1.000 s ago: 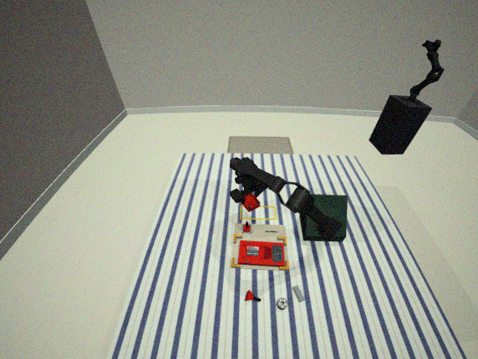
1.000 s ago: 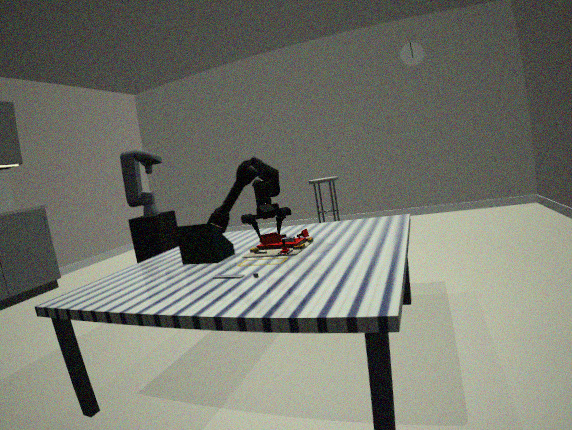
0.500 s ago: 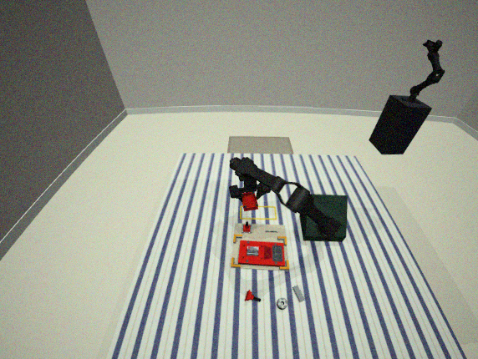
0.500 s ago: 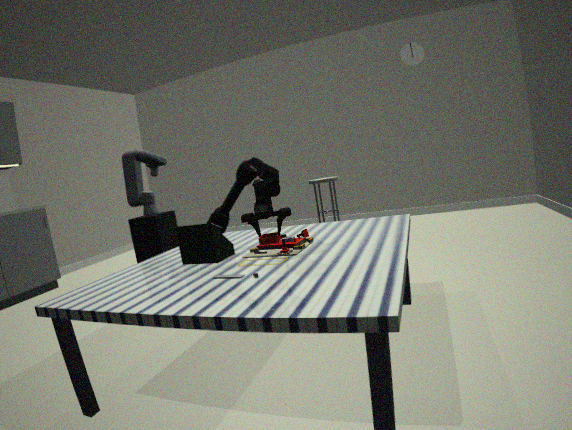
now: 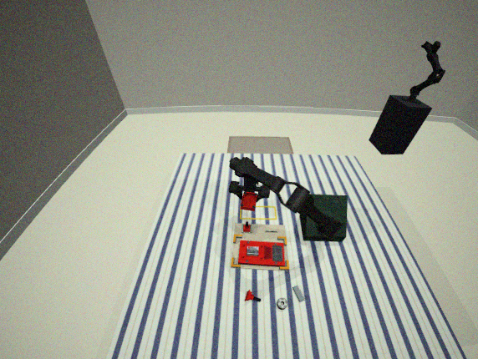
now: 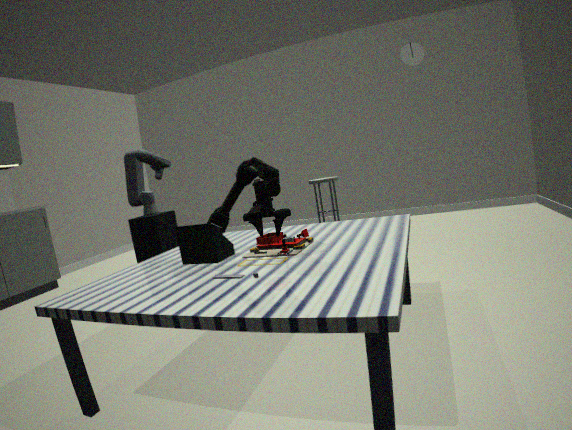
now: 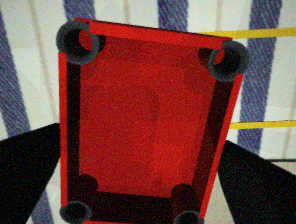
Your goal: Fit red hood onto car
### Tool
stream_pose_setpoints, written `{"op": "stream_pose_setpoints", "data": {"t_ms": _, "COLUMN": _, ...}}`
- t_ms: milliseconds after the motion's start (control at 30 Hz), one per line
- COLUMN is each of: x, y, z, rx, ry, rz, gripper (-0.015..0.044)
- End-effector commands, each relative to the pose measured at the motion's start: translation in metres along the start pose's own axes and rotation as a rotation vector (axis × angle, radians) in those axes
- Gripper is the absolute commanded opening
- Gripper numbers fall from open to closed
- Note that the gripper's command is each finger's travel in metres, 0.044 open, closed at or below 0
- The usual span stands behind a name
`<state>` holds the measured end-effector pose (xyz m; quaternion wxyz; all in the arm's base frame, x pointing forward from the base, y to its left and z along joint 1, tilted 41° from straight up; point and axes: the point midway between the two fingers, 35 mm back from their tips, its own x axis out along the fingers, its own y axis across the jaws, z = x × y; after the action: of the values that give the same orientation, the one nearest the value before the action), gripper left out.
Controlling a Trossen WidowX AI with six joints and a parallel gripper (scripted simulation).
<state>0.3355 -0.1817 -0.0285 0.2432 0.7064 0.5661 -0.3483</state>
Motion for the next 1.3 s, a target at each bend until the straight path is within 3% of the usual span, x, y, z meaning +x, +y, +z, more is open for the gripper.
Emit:
{"op": "stream_pose_setpoints", "data": {"t_ms": 0, "x": 0.0001, "y": 0.0002, "z": -0.0008, "rx": 0.108, "ry": 0.005, "rz": 0.000, "gripper": 0.0000}}
{"op": "stream_pose_setpoints", "data": {"t_ms": 1267, "x": -0.0007, "y": 0.0018, "z": -0.0016, "rx": 1.069, "ry": 0.005, "rz": -0.004, "gripper": 0.0000}}
